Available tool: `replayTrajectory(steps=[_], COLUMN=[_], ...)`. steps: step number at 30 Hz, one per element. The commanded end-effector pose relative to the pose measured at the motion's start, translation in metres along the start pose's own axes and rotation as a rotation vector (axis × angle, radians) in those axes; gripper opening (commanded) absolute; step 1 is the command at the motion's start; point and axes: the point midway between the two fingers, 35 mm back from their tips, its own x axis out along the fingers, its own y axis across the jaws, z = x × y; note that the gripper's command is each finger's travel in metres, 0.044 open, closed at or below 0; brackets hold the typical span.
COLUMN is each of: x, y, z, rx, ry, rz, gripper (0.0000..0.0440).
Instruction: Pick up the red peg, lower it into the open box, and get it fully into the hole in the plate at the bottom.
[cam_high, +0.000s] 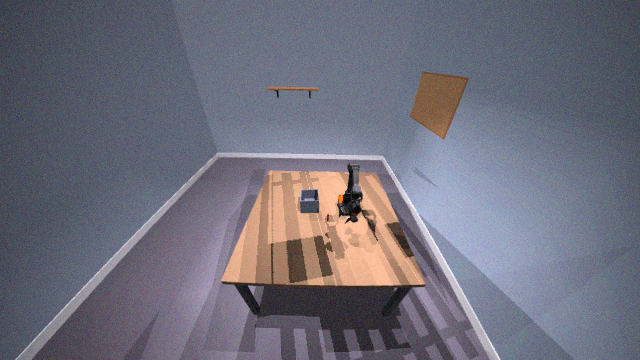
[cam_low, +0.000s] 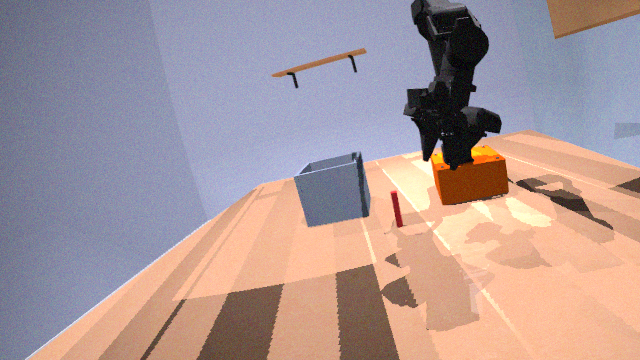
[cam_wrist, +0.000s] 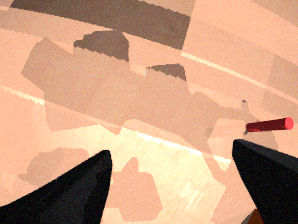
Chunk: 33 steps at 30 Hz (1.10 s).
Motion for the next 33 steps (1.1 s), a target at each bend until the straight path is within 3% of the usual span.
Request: replayTrajectory(steps=[1, 33], x=[0.002, 0.006], y=[-0.007, -0.096], z=[0.005, 0.019], rx=[0.103, 1.136], ry=[0.027, 0.279], rz=[-0.022, -0.299], gripper=[0.0329, 0.0381])
